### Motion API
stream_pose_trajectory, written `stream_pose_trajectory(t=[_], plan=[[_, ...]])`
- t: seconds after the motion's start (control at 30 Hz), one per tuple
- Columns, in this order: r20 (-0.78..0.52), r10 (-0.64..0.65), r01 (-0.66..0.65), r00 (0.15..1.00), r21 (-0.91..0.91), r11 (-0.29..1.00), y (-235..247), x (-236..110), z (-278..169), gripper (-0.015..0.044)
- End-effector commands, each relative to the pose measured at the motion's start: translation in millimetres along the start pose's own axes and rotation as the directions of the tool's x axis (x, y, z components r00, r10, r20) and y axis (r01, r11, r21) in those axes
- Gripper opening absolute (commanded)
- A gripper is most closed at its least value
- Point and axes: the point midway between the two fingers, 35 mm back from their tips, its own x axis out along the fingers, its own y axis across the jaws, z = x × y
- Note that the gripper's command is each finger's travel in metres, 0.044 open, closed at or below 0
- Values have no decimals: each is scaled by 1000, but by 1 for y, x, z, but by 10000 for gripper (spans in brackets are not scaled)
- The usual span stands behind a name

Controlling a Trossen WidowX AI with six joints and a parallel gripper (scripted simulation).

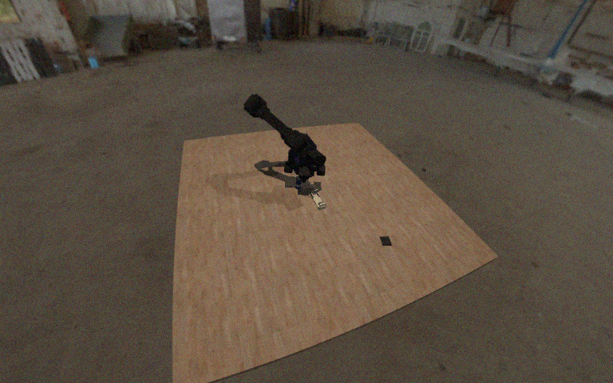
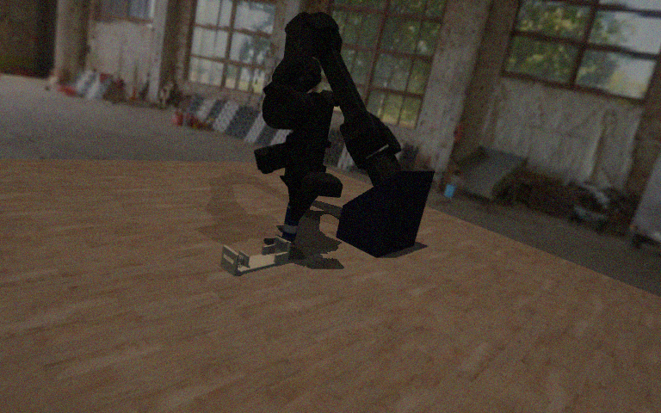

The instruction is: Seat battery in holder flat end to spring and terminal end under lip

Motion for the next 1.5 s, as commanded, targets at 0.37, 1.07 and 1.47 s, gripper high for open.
stream_pose_trajectory(t=[0.37,1.07,1.47], plan=[[0,-7,7,1000,-6,1000,-27,1,-2,0],[-1,2,-2,1000,-2,1000,-43,-20,0,0],[0,-10,10,1000,-7,1000,-48,-80,-5,0]])
